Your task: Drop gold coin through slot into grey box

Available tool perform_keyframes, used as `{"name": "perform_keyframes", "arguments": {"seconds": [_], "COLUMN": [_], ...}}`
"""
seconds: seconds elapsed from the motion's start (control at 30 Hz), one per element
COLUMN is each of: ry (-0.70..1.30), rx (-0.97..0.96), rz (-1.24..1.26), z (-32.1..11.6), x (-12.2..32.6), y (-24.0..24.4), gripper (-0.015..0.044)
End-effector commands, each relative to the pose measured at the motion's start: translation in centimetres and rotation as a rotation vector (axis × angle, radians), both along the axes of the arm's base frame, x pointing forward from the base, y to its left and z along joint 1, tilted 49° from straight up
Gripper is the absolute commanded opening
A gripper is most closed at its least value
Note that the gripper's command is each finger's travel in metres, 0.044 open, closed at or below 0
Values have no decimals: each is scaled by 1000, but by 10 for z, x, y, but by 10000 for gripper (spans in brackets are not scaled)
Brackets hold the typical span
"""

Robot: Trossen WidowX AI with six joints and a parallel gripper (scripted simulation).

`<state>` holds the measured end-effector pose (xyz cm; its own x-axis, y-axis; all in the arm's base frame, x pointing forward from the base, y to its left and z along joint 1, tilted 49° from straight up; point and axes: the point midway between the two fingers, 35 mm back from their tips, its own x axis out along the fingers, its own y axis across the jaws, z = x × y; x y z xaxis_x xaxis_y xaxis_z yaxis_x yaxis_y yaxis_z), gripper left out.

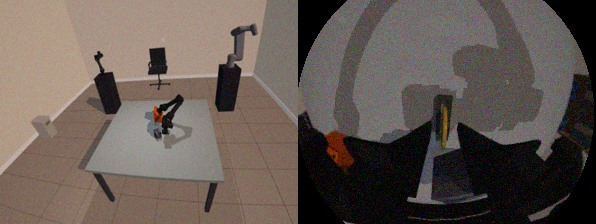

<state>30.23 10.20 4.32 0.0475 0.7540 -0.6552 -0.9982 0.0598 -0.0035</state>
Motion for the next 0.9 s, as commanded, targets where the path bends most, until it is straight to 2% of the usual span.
{"name": "perform_keyframes", "arguments": {"seconds": [0.0, 0.03, 0.23, 0.87], "ry": [7, 7, 7, 7], "rx": [6, 6, 6, -1], "rz": [-2, -2, -2, -3], "z": [-3, -3, -3, 9], "x": [-1, -1, -1, 1], "y": [5, 5, 5, -12], "gripper": [161, 161, 3, 0]}}
